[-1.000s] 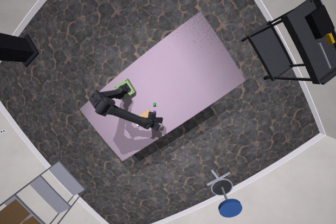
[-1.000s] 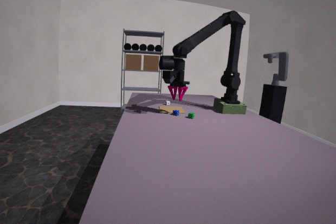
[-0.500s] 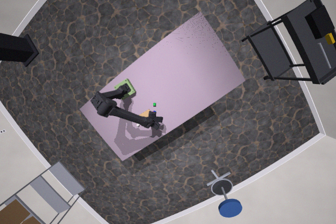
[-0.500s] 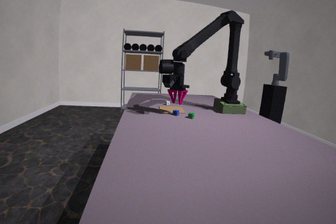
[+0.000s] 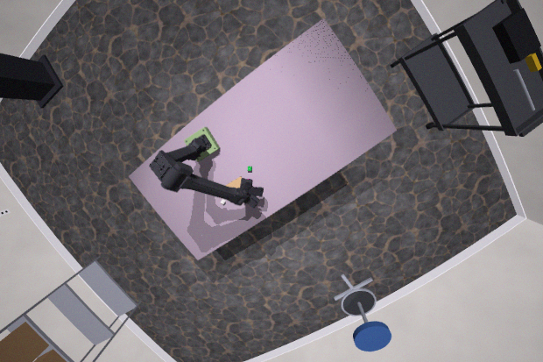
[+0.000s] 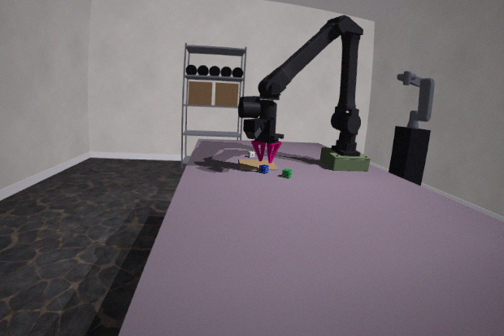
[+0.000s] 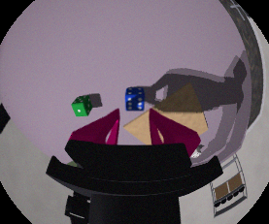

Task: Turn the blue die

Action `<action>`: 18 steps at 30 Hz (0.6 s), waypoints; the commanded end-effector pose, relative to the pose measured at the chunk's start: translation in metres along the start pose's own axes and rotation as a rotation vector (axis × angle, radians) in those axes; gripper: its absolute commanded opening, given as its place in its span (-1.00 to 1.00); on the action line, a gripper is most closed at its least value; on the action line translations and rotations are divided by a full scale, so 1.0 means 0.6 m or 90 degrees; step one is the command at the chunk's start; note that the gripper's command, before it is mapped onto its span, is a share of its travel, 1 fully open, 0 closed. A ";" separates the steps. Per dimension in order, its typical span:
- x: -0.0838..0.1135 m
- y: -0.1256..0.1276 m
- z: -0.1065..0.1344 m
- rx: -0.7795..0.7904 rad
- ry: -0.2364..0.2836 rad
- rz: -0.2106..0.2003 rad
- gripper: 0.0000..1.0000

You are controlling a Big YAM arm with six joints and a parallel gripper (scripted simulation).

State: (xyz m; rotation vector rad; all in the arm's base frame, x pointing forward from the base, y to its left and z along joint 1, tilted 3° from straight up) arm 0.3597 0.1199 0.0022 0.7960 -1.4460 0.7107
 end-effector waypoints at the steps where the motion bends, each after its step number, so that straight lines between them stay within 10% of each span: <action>1: 0.039 -0.020 -0.049 0.011 -0.050 0.036 -0.22; 18: 0.009 -0.011 -0.036 0.009 -0.033 0.023 -0.22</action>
Point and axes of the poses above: the point where the finger pads meet when closed, its own x axis back along the fingers, its own y axis across the jaws, z = x × y, the point moved 1 cm from there along x, back along the fingers, and after that the axes turned 6 degrees about x, right-handed, at the moved point
